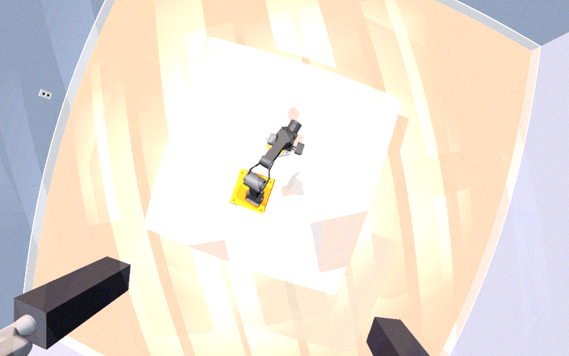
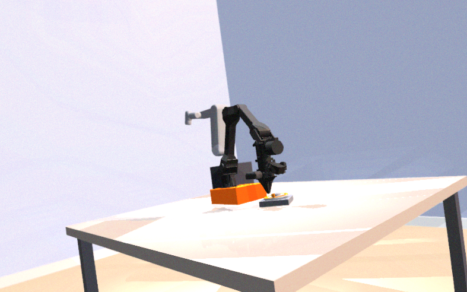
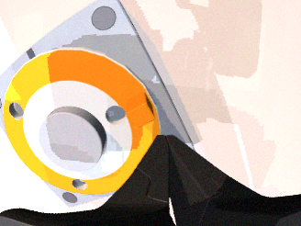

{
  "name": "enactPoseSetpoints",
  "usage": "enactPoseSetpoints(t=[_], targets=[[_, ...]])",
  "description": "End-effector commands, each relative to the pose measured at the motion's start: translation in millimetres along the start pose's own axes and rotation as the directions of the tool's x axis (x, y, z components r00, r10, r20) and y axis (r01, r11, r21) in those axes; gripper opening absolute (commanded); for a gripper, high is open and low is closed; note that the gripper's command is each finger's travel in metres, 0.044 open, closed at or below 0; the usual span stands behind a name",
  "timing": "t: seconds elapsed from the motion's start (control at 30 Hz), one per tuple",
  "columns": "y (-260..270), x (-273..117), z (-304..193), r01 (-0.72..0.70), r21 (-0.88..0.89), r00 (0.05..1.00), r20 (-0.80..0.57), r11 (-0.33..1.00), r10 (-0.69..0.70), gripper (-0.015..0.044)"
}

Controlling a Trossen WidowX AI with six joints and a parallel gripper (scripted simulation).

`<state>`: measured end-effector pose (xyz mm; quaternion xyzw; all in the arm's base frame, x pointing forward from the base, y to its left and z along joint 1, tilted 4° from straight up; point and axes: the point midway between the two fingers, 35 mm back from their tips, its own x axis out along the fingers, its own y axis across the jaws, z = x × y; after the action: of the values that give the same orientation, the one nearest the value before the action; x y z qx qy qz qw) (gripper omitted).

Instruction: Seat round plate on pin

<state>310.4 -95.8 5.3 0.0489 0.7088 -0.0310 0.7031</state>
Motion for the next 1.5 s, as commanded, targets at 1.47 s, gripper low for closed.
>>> enactPoseSetpoints(t=[1.47], targets=[[36, 7, 40, -0.009, -0.005, 1.0, -0.003, 1.0, 0.009, 0.0]])
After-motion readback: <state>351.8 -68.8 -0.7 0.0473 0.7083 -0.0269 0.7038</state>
